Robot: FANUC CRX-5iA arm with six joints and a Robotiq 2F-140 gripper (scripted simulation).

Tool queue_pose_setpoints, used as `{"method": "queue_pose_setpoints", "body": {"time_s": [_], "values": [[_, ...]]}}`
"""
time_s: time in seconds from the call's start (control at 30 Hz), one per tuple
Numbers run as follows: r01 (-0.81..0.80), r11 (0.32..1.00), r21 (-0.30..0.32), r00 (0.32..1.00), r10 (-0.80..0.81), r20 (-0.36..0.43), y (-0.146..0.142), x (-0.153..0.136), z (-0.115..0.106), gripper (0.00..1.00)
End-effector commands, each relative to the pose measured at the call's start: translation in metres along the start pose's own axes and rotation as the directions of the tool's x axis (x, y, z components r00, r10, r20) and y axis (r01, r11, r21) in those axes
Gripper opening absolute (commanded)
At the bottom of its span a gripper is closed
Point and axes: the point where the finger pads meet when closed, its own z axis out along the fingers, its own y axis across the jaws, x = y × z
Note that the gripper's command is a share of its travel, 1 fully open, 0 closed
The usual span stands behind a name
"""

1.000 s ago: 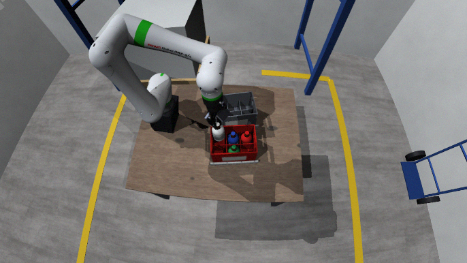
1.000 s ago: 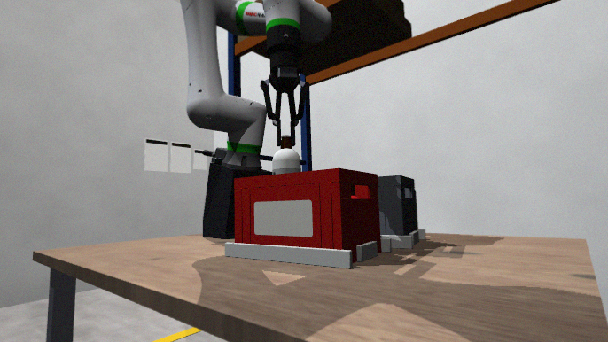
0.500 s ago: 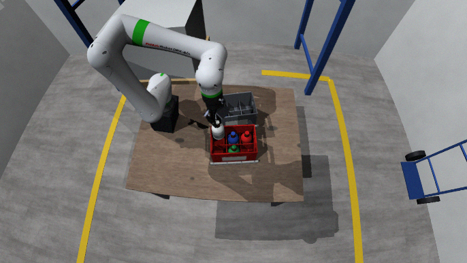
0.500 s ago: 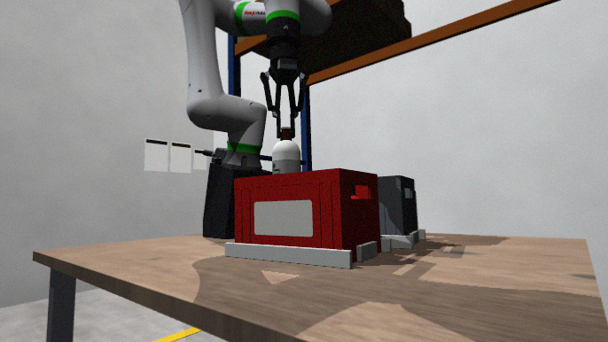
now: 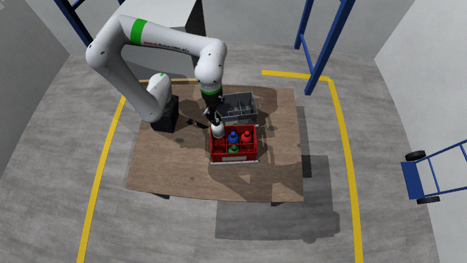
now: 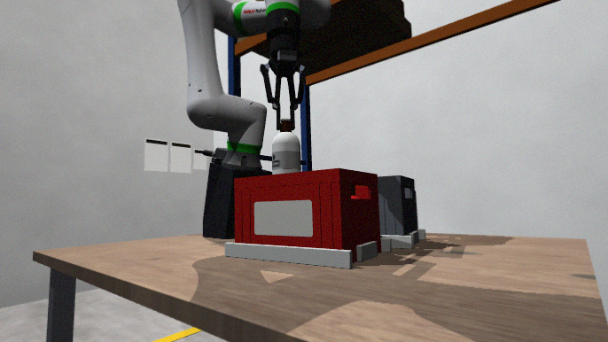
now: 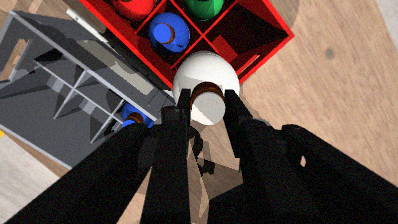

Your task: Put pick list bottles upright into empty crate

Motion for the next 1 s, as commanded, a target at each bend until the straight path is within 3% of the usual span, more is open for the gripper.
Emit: {"method": "queue_pose_setpoints", "body": {"time_s": [0.0,0.37,0.97], "values": [[0.000,1.000,0.000,1.000,0.000,-0.002,0.000,0.001,-0.005,0.10],[0.000,1.000,0.000,1.000,0.000,-0.002,0.000,0.001,-0.010,0.10],[0.000,1.000,0.000,1.000,0.000,-0.001,-0.032,-0.005,-0.011,0.10]]}}
